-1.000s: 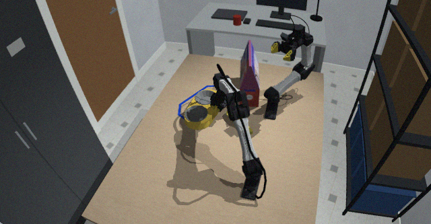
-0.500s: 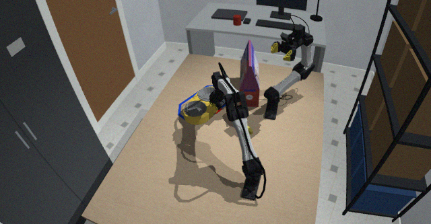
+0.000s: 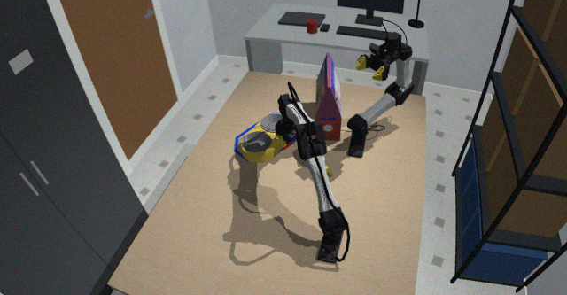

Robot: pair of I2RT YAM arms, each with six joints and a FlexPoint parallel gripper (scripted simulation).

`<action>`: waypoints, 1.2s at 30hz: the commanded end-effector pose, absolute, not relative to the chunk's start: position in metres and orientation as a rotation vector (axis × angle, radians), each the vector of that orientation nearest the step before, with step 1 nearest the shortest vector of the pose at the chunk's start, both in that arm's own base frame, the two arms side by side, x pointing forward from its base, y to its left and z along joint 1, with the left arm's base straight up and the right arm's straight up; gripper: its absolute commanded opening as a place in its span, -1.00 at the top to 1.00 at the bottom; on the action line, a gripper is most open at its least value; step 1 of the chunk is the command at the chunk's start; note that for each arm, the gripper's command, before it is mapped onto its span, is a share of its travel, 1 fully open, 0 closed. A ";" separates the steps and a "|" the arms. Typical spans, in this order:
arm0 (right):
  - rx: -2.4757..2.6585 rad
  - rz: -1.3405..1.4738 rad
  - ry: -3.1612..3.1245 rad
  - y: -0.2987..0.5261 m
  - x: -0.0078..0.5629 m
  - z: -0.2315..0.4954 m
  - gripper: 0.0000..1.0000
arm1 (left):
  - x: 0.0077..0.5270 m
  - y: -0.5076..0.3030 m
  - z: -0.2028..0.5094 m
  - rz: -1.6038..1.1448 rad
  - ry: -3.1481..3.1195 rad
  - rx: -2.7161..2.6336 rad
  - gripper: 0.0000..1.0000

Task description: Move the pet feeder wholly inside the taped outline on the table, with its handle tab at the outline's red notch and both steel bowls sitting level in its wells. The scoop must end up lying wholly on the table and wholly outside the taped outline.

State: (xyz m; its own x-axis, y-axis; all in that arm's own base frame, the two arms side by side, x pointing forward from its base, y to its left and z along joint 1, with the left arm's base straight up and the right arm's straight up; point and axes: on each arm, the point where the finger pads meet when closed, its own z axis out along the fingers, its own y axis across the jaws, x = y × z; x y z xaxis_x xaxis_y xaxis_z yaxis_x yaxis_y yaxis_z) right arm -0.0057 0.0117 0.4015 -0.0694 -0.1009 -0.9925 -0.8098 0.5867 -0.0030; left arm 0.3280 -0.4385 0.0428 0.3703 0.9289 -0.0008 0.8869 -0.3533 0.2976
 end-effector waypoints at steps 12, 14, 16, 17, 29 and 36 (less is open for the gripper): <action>-0.797 0.697 1.554 0.014 -0.004 0.404 -0.77 | 0.328 -0.451 0.033 0.190 1.329 2.592 0.88; -0.797 0.697 1.554 0.014 -0.004 0.404 -0.77 | 0.331 -0.456 0.033 0.180 1.278 2.613 0.88; -0.797 0.697 1.554 0.014 -0.004 0.404 -0.77 | 0.335 -0.460 0.034 0.178 1.257 2.608 0.88; -0.797 0.697 1.554 0.014 -0.004 0.404 -0.77 | 0.337 -0.463 0.035 0.180 1.256 2.598 0.88; -0.797 0.697 1.554 0.014 -0.004 0.404 -0.77 | 0.339 -0.468 0.034 0.180 1.248 2.587 0.88; -0.797 0.697 1.554 0.014 -0.004 0.404 -0.77 | 0.340 -0.470 0.050 0.190 1.239 2.554 0.32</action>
State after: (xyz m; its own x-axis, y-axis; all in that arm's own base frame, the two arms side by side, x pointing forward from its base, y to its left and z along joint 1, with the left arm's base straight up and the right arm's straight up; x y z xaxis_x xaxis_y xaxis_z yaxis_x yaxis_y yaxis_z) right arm -0.0057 0.0117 0.4015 -0.0694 -0.1009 -0.9925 -0.8098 0.5867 -0.0030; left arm 0.3403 -0.4658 0.0451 0.6045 0.7966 -0.0056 0.7584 -0.5732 0.3103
